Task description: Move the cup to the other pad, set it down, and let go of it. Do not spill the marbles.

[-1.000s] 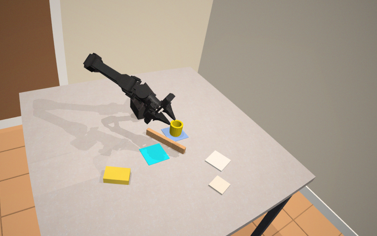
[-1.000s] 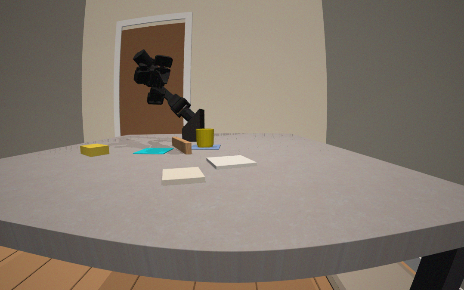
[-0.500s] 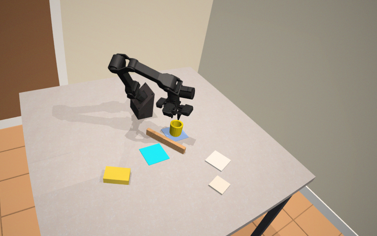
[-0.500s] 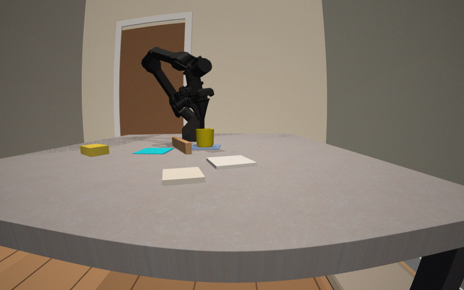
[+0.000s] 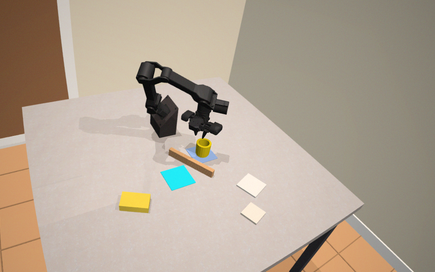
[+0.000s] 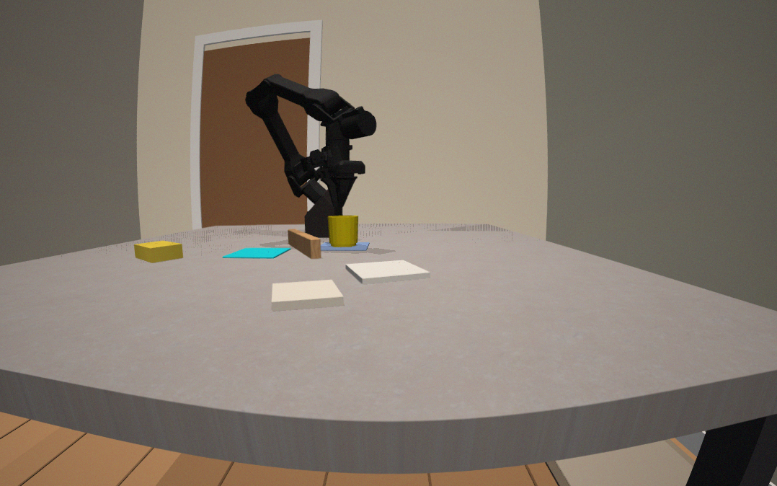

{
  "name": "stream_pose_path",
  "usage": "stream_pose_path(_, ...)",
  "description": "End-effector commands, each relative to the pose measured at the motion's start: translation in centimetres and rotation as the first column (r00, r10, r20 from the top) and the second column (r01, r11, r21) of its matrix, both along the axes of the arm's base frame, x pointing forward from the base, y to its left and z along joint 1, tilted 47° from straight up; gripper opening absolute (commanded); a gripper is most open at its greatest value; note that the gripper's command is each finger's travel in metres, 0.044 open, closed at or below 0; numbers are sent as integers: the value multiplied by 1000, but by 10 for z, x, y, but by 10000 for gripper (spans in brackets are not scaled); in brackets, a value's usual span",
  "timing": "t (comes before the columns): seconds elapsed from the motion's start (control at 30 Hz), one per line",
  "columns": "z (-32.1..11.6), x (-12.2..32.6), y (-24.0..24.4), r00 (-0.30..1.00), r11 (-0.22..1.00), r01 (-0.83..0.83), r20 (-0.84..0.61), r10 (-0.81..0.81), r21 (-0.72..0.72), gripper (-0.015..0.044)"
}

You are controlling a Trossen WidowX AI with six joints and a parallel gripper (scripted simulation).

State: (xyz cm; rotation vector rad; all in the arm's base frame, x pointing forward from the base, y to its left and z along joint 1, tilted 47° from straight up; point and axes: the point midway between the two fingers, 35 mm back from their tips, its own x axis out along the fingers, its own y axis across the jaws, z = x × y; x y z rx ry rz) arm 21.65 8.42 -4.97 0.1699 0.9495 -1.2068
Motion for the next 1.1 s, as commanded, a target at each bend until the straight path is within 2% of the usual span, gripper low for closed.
stream_pose_path(0.0,-4,0,-5,1000,1000,-3,-1,3,-7,166)
stream_pose_path(1.07,-40,1,-43,1000,1000,-3,0,3,-11,166)
